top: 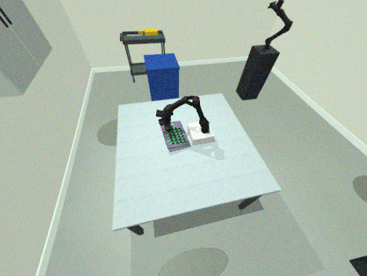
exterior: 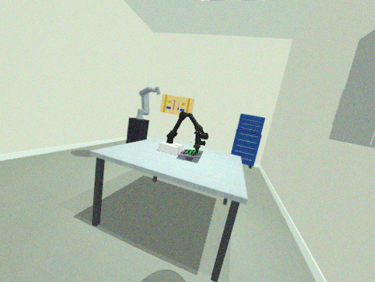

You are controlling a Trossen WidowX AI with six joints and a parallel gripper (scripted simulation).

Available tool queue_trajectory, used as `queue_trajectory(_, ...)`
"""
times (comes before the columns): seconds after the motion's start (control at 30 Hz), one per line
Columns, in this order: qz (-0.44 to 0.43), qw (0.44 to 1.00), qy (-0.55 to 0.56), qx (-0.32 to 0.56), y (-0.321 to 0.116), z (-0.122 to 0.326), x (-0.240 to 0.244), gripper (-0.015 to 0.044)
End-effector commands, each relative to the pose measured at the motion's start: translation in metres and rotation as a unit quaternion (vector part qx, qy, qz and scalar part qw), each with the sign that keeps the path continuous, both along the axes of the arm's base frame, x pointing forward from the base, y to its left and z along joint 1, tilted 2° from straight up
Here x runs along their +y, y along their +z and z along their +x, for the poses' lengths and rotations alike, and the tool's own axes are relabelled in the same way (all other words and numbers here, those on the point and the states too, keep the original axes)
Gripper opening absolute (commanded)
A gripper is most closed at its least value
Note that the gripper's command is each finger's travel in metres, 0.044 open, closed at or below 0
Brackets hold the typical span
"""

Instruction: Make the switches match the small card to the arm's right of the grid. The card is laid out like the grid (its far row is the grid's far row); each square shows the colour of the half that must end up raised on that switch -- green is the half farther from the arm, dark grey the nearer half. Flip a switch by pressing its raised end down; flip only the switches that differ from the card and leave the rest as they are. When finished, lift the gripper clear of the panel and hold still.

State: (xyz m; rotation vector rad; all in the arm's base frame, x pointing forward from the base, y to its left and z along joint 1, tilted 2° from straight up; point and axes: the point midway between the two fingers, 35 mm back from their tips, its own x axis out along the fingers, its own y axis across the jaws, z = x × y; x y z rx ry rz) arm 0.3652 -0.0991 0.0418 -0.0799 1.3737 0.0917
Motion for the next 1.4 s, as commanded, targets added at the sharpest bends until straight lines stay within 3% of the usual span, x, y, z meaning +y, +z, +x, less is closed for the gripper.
queue_trajectory(0.0, -0.001, 1.0, -0.001, 0.0, -0.001, 0.0, 0.0, 0.0)
queue_trajectory(1.03, -0.001, 1.0, -0.001, 0.0, -0.005, 0.001, 0.0, 0.0)
queue_trajectory(1.2, 0.0, 1.0, -0.001, -0.012, 0.055, -0.013, -0.002, 0.0)
queue_trajectory(1.37, 0.0, 1.0, -0.001, -0.012, 0.058, -0.014, -0.002, 0.0)
